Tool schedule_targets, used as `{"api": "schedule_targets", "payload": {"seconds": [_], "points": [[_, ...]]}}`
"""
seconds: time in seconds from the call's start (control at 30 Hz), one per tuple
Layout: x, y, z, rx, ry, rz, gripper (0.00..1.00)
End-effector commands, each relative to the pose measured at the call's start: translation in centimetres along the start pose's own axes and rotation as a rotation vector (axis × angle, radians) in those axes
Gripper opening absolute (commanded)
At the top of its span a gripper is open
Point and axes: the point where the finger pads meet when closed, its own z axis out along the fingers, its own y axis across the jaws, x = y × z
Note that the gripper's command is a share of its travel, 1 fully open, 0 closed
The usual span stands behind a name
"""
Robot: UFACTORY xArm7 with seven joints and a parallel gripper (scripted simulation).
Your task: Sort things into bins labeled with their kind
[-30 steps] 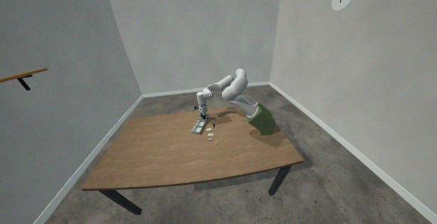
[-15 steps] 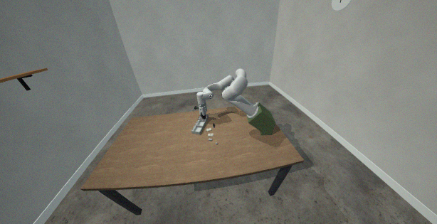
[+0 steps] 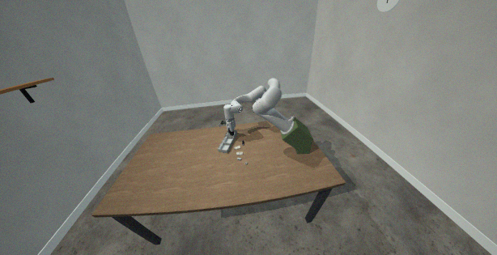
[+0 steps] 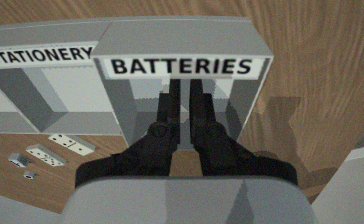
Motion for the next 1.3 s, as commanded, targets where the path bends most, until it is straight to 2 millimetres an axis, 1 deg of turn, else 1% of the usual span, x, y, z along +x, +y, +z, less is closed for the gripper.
{"api": "schedule_targets", "payload": {"seconds": [0.0,0.4,1.13,1.27], "points": [[0.1,0.0,-0.1,-0.001,0.003,0.000,0.07],[0.1,0.0,-0.2,-0.001,0.002,0.000,0.07],[0.1,0.0,-2.9,-0.001,0.002,0.000,0.07],[0.1,0.0,-4.5,-0.001,0.002,0.000,0.07]]}}
